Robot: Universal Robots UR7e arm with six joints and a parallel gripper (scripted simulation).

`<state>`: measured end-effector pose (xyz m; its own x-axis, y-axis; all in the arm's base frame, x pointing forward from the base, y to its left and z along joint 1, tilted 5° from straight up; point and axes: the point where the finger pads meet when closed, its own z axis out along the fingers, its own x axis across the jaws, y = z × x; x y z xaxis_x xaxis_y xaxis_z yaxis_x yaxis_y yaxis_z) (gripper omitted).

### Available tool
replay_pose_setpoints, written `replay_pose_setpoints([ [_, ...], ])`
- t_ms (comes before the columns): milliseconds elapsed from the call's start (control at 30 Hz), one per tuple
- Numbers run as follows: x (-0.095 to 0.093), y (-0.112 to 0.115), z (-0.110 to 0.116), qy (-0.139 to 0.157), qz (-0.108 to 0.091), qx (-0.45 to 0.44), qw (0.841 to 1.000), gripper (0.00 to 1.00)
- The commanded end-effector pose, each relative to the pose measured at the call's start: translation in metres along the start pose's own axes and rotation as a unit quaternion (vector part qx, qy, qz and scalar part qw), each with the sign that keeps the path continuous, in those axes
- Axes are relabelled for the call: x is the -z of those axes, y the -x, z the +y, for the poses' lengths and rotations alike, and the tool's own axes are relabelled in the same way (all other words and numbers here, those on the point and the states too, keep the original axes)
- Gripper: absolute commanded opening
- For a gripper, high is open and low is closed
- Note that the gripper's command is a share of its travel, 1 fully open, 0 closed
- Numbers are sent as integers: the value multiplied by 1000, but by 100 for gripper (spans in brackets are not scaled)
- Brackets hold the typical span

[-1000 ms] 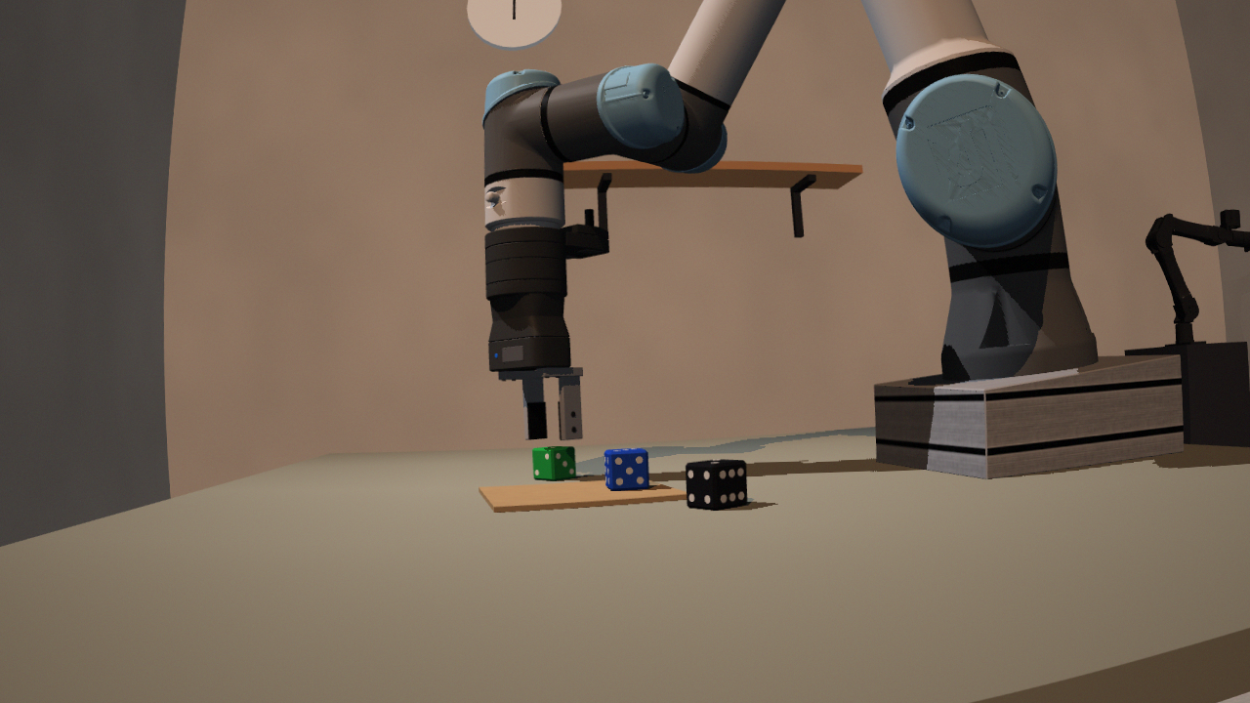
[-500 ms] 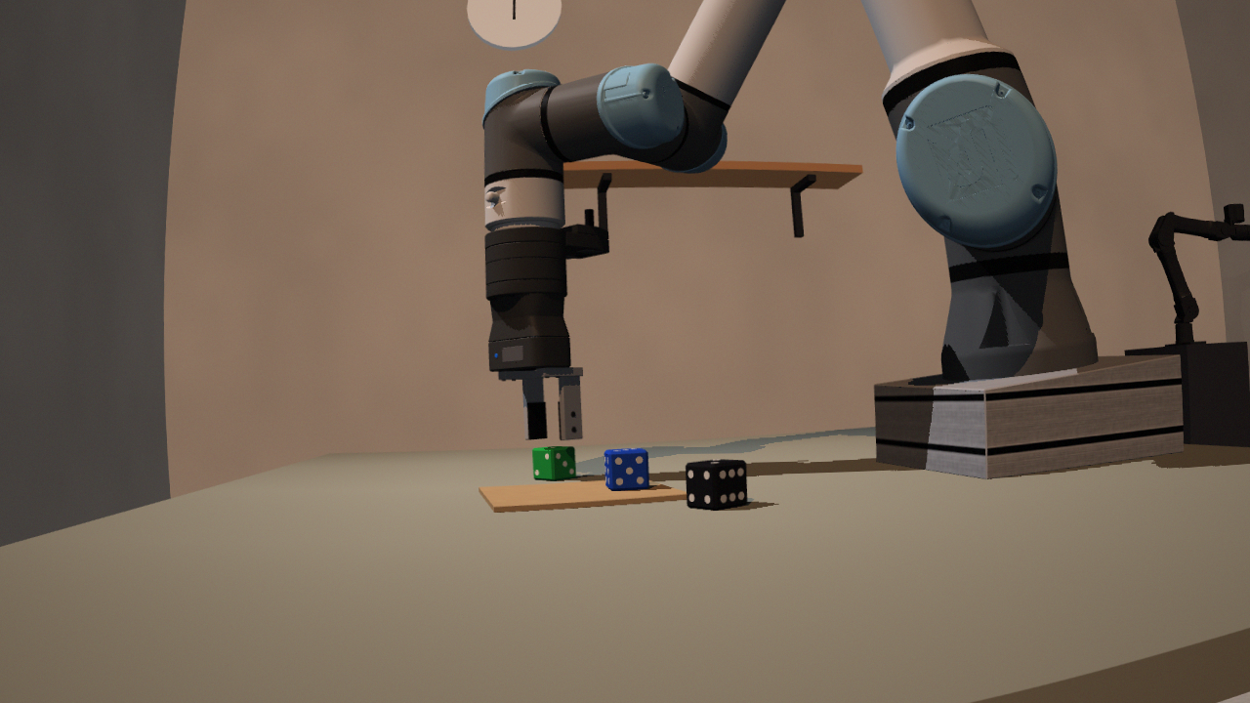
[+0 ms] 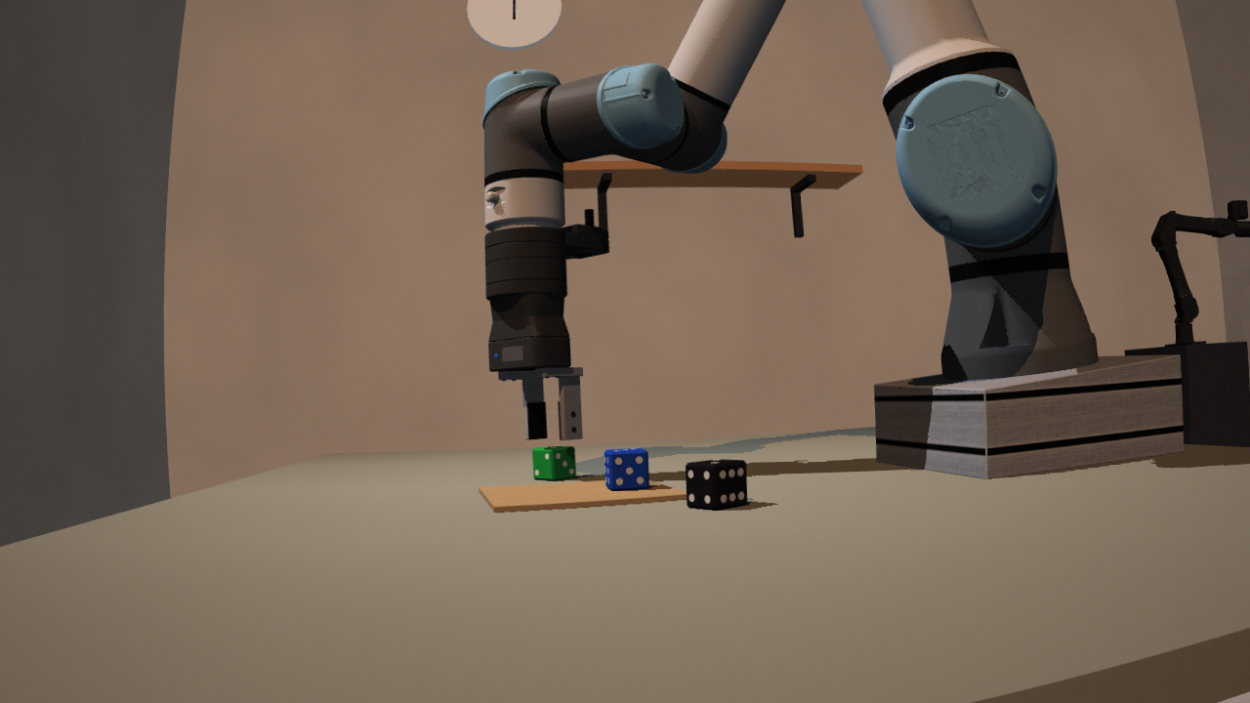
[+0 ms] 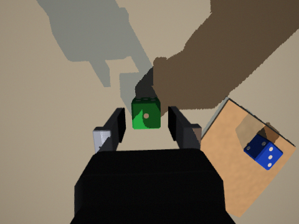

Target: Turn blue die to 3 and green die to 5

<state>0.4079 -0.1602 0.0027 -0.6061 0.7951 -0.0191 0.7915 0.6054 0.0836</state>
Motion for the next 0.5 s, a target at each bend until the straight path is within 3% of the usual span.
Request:
replay_pose_setpoints([
  [0,0,0,0,0,-1,0,1000,87],
  [467,-14,0,0,0,-1,0,1000,87],
])
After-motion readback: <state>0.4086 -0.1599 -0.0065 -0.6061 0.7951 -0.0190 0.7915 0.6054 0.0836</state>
